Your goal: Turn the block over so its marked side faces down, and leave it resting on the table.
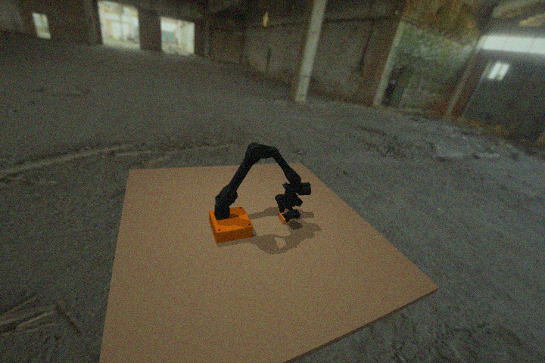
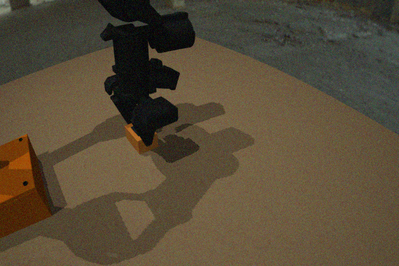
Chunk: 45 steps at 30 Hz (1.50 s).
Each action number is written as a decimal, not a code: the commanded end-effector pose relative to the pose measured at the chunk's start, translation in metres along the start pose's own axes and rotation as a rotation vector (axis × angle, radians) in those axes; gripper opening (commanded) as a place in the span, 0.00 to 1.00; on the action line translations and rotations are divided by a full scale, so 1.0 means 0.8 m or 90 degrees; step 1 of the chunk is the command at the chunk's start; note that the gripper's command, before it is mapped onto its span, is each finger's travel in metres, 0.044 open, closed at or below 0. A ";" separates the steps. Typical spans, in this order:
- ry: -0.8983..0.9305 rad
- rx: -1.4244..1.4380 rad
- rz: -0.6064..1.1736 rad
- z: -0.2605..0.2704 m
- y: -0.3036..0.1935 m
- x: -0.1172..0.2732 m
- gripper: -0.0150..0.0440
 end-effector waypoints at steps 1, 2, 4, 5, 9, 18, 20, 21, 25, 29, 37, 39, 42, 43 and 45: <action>-0.002 -0.002 0.000 0.000 0.000 -0.001 0.59; -0.002 -0.002 0.000 0.000 0.000 -0.001 0.57; -0.002 -0.002 0.000 0.000 0.000 -0.001 0.55; -0.002 -0.002 0.000 0.000 0.000 -0.001 0.54; -0.002 -0.002 0.000 0.000 0.000 -0.001 0.50; -0.002 -0.002 -0.001 0.000 0.000 0.037 0.25; -0.001 -0.002 -0.002 0.000 0.000 0.036 0.25; 0.000 -0.003 -0.007 0.000 0.000 0.036 0.25; 0.010 -0.004 -0.046 -0.002 -0.002 0.032 0.25; 0.021 -0.005 -0.086 -0.003 -0.005 0.028 0.25; 0.041 -0.006 -0.166 -0.005 -0.013 0.022 0.25; 0.046 -0.006 -0.186 -0.006 -0.015 0.021 0.25; 0.053 -0.006 -0.215 -0.006 -0.019 0.020 0.25; 0.055 -0.005 -0.224 -0.007 -0.020 0.019 0.25; 0.060 -0.005 -0.243 -0.007 -0.023 0.019 0.25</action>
Point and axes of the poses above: the point midway between the two fingers, 35 mm back from their tips, its own x axis back along the fingers, its own z axis across the jaws, y = z × x, the point moved 5 cm from there along x, back along the fingers, and after that the axes turned 14 degrees about -x, right-handed, at the moved point
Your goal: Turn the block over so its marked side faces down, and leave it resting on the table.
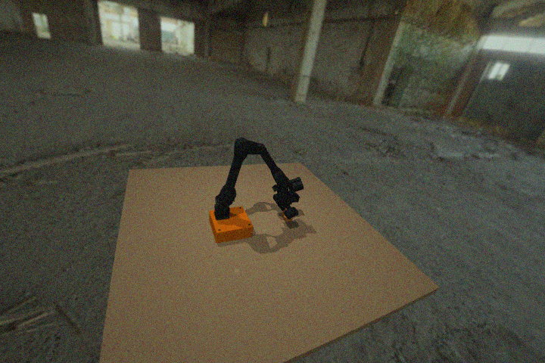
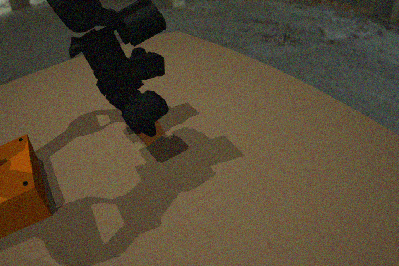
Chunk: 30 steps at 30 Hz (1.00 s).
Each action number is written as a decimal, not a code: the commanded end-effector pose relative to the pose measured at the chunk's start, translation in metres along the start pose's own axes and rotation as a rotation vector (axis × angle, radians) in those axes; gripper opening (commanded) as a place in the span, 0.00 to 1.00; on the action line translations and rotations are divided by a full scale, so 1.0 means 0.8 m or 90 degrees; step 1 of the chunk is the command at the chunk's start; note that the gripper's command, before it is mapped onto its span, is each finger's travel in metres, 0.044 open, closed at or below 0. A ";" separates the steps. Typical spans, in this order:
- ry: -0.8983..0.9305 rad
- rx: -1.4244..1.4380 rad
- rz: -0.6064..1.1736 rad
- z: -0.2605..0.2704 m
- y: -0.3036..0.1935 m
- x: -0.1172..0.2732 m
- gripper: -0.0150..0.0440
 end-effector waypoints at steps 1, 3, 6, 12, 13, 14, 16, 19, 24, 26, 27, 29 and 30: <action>0.012 -0.002 -0.039 0.000 -0.003 0.004 0.25; 0.016 -0.001 -0.058 -0.001 -0.006 0.004 0.25; 0.023 0.000 -0.086 -0.001 -0.010 0.006 0.25; 0.032 0.002 -0.128 -0.003 -0.017 0.008 0.25; 0.032 0.002 -0.128 -0.003 -0.017 0.008 0.25; 0.032 0.002 -0.128 -0.003 -0.017 0.008 0.25; 0.034 0.001 -0.133 -0.003 -0.017 0.006 0.25; 0.039 0.000 -0.157 -0.004 -0.017 -0.005 0.25; 0.049 -0.002 -0.198 -0.006 -0.018 -0.022 0.25; 0.053 -0.002 -0.215 -0.007 -0.019 -0.027 0.25; 0.055 -0.002 -0.223 -0.007 -0.019 -0.030 0.25; 0.059 -0.003 -0.240 -0.008 -0.021 -0.035 0.25; 0.061 -0.003 -0.248 -0.008 -0.021 -0.037 0.25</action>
Point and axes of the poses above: the point midway between the two fingers, 35 mm back from their tips, its own x axis back along the fingers, its own z axis across the jaws, y = z × x, the point moved 5 cm from there along x, back along the fingers, and after that the axes turned 14 degrees about -x, right-handed, at the moved point
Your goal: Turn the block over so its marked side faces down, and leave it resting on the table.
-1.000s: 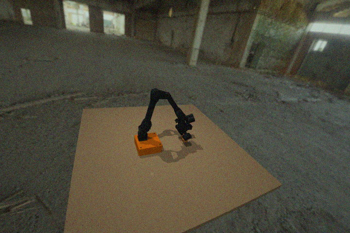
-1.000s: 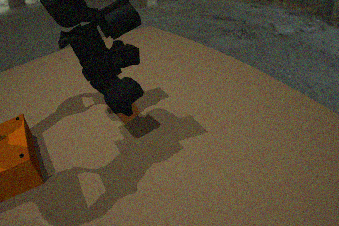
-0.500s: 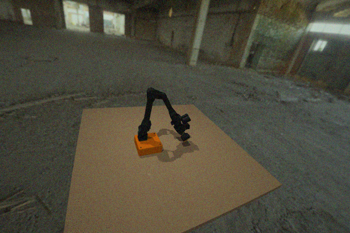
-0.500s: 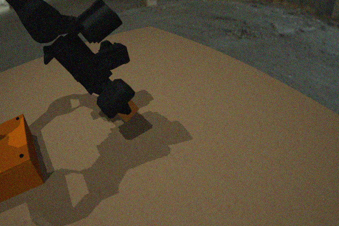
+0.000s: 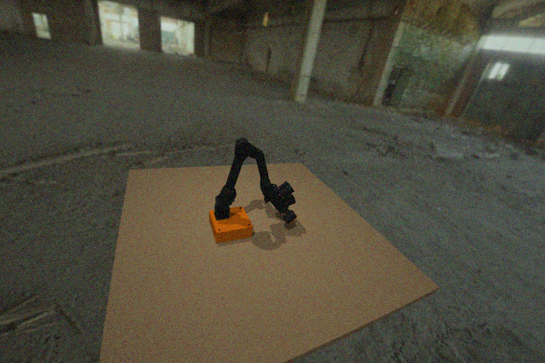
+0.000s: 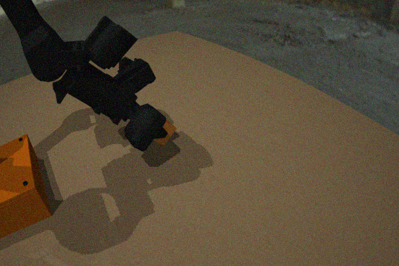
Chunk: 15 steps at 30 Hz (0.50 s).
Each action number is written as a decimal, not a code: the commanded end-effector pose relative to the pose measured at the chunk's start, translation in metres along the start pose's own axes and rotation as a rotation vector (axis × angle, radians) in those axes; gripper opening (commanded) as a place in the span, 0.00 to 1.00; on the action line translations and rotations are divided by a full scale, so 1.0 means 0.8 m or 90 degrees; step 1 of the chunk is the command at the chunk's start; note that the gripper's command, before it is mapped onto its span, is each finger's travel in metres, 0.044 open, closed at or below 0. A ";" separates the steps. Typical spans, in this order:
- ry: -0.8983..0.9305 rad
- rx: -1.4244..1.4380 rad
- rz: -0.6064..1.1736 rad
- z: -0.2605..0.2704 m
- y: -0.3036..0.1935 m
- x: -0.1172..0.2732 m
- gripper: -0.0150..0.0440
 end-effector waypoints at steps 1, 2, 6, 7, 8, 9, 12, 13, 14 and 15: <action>0.007 -0.004 -0.021 -0.002 -0.009 -0.008 0.25; 0.009 -0.004 -0.029 -0.003 -0.011 -0.009 0.25; 0.017 -0.004 -0.062 -0.005 -0.017 -0.014 0.25; 0.020 -0.004 -0.070 -0.005 -0.019 -0.014 0.25; 0.022 -0.004 -0.078 -0.005 -0.021 -0.015 0.25; 0.024 -0.004 -0.086 -0.006 -0.022 -0.015 0.25; 0.030 -0.004 -0.111 -0.007 -0.027 -0.016 0.25; 0.032 -0.004 -0.119 -0.007 -0.029 -0.016 0.25; 0.034 -0.004 -0.127 -0.007 -0.030 -0.015 0.25; 0.036 -0.004 -0.135 -0.007 -0.032 -0.015 0.25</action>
Point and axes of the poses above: the point midway between the two fingers, 35 mm back from their tips, its own x axis back along the fingers, its own z axis across the jaws, y = z × x, the point moved 5 cm from there along x, back along the fingers, and after that the axes turned 14 degrees about -x, right-handed, at the moved point
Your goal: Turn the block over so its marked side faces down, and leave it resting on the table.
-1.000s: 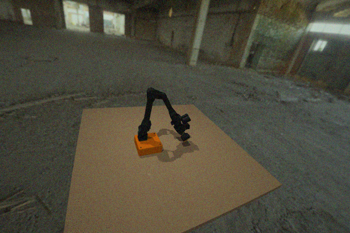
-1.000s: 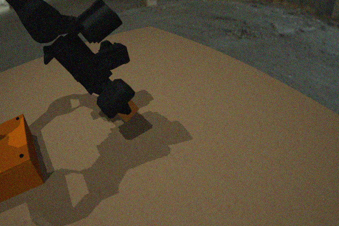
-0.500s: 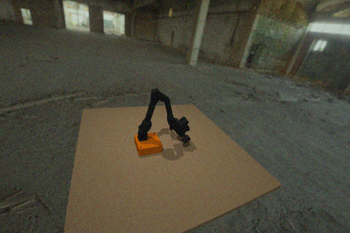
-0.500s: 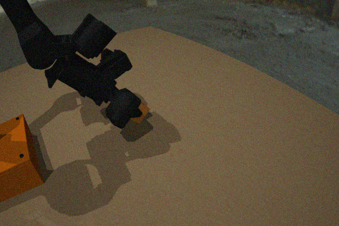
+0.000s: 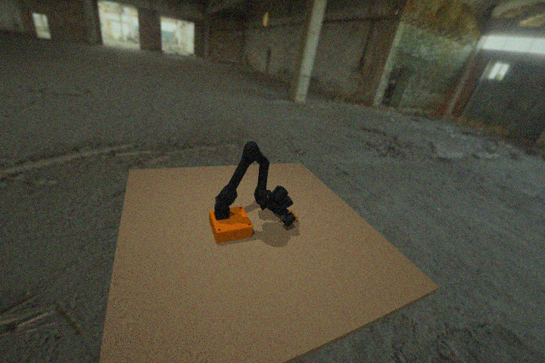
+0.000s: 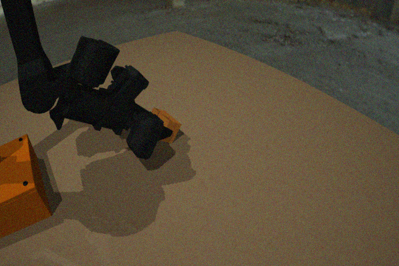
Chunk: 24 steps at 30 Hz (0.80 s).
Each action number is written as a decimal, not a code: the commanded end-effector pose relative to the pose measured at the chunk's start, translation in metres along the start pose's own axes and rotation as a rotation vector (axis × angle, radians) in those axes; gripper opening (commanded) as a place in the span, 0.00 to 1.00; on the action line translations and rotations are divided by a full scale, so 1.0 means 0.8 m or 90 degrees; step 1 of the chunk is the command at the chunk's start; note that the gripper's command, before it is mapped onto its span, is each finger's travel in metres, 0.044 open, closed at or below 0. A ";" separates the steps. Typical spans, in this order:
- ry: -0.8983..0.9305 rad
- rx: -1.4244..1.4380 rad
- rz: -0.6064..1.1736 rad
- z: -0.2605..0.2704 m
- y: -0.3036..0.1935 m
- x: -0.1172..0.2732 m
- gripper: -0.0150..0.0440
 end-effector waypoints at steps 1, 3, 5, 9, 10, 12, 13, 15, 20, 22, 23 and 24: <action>0.005 -0.004 -0.006 -0.002 -0.017 0.002 0.25; 0.009 -0.003 -0.022 -0.003 -0.020 0.004 0.25; 0.012 -0.002 -0.039 -0.003 -0.022 0.007 0.25; 0.021 -0.001 -0.071 -0.003 -0.026 0.014 0.25; 0.023 -0.002 -0.079 -0.002 -0.027 0.016 0.25; 0.028 -0.002 -0.095 -0.002 -0.029 0.020 0.25; 0.030 -0.002 -0.101 -0.002 -0.029 0.022 0.25; 0.032 -0.002 -0.106 -0.001 -0.030 0.023 0.25; 0.036 -0.002 -0.121 -0.001 -0.029 0.026 0.25; 0.036 -0.002 -0.121 -0.001 -0.029 0.026 0.25; 0.036 -0.002 -0.121 -0.001 -0.029 0.026 0.25; 0.036 -0.002 -0.121 -0.001 -0.029 0.026 0.25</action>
Point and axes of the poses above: the point midway between the two fingers, 35 mm back from their tips, its own x axis back along the fingers, its own z axis across the jaws, y = z × x, the point moved 5 cm from there along x, back along the fingers, and after that the axes turned 14 degrees about -x, right-handed, at the moved point
